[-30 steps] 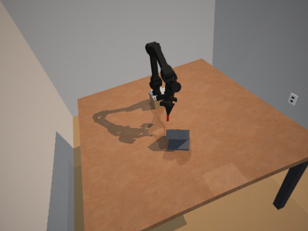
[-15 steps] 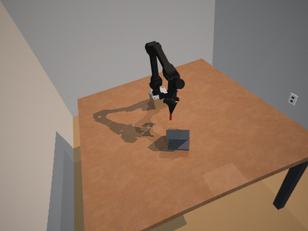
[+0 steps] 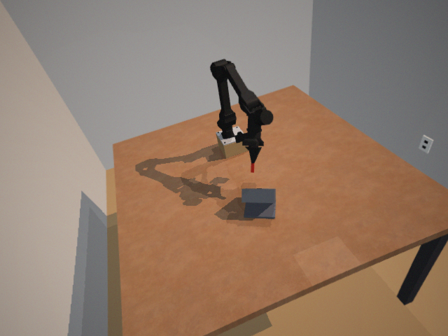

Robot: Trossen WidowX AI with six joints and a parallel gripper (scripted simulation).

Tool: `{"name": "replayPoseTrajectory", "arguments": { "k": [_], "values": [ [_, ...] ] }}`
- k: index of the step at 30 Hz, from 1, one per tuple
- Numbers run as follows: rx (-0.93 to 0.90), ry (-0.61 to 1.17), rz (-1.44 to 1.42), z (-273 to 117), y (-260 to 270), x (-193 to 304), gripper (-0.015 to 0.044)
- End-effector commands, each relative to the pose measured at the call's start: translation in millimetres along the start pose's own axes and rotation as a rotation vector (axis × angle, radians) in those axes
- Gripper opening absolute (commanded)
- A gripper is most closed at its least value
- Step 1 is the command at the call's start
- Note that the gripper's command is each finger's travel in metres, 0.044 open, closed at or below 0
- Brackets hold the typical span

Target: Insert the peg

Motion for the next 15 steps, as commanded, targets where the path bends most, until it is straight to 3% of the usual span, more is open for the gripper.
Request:
{"name": "replayPoseTrajectory", "arguments": {
  "k": [1, 15],
  "values": [
    [-0.021, 0.011, -0.001, -3.6, -3.5, 1.2, 0.0],
    [-0.063, 0.044, -0.015, -5.3, -8.8, 9.4, 0.0]
  ]
}}
Point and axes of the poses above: the point midway between the two fingers, 35 mm back from their tips, its own z axis out along the fingers, its own y axis across the jaws, x = y × z, the point moved 7 cm from there along -z, back along the fingers, and after that the axes turned 11 degrees about z, right-handed, at the moved point
